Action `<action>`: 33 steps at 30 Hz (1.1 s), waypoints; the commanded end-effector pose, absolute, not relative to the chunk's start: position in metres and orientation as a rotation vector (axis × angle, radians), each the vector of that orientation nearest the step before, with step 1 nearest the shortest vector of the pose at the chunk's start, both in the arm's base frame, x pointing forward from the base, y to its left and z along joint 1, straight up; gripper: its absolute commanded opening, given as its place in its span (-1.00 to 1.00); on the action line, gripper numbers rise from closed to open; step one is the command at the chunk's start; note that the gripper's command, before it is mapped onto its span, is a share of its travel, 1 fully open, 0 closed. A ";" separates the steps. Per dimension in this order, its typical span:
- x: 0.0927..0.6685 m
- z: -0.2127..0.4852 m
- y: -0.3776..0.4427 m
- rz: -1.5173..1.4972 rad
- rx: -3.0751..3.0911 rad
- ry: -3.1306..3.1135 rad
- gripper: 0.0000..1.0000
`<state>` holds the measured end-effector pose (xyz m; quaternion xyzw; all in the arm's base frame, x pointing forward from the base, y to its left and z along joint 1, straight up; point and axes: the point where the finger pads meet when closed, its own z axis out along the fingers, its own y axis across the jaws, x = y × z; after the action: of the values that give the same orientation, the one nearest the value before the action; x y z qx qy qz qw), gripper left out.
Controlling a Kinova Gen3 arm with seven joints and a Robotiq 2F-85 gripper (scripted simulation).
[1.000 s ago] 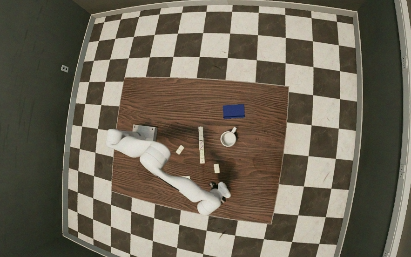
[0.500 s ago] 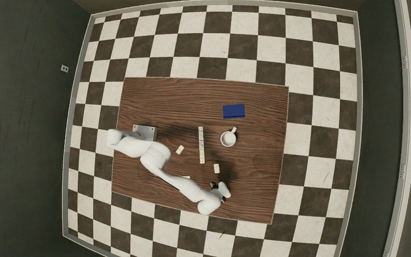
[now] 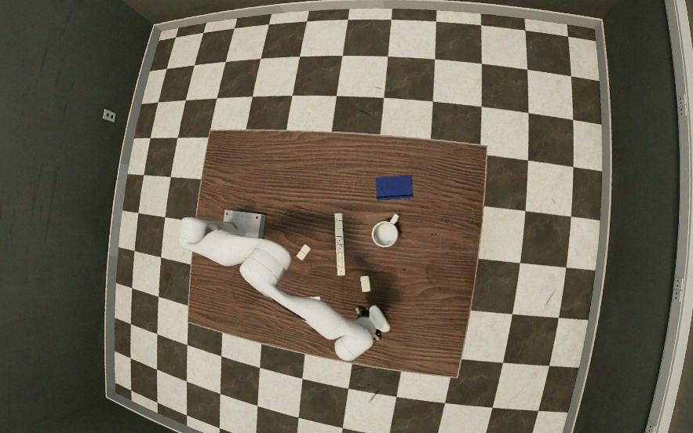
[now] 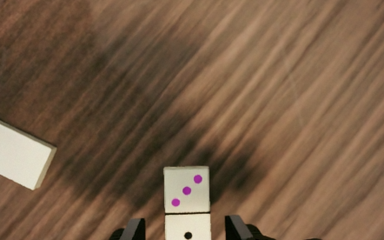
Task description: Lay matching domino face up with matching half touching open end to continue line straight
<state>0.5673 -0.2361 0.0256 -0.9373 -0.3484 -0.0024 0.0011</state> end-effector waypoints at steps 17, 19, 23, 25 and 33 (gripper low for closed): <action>0.569 0.003 -0.237 -0.011 -2.944 -1.094 -0.01; 0.569 0.001 -0.237 -0.011 -2.944 -1.094 -0.01; 0.569 -0.002 -0.237 -0.011 -2.944 -1.094 -0.01; 0.569 -0.003 -0.237 -0.011 -2.944 -1.094 -0.01; 0.569 -0.005 -0.237 -0.011 -2.944 -1.094 -0.01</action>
<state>0.5684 -0.2364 -0.0057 -0.9373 -0.3484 -0.0025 0.0011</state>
